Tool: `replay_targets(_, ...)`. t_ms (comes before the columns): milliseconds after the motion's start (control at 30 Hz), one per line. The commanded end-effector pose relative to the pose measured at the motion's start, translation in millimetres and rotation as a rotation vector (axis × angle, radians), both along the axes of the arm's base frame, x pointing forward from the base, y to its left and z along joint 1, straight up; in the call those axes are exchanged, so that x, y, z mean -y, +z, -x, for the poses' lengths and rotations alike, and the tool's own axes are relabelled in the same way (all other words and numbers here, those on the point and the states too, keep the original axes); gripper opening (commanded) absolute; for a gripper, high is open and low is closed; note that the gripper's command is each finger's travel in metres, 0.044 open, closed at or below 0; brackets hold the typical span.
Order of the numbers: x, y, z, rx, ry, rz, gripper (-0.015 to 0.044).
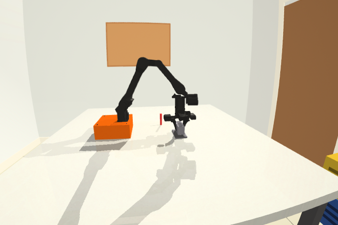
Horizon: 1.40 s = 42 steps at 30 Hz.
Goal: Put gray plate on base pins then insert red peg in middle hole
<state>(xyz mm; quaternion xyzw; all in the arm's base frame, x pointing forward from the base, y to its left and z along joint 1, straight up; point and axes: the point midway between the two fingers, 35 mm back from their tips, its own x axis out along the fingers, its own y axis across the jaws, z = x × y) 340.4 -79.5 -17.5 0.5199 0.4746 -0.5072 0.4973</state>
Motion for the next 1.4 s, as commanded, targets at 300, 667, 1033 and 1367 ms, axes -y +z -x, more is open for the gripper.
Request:
replay_targets(300, 0.0, 0.5, -0.1, 0.001, 0.0, 0.0, 0.042)
replay_targets(667, 0.5, 75.7, -3.9, -0.003, 0.004, 0.0, 0.044)
replay_targets(1033, -0.3, 118.1, -1.5, -0.005, 0.006, 0.0, 0.044)
replay_targets(1367, -133.8, 117.7, 42.8, -0.01, 0.297, -0.005, 0.044)
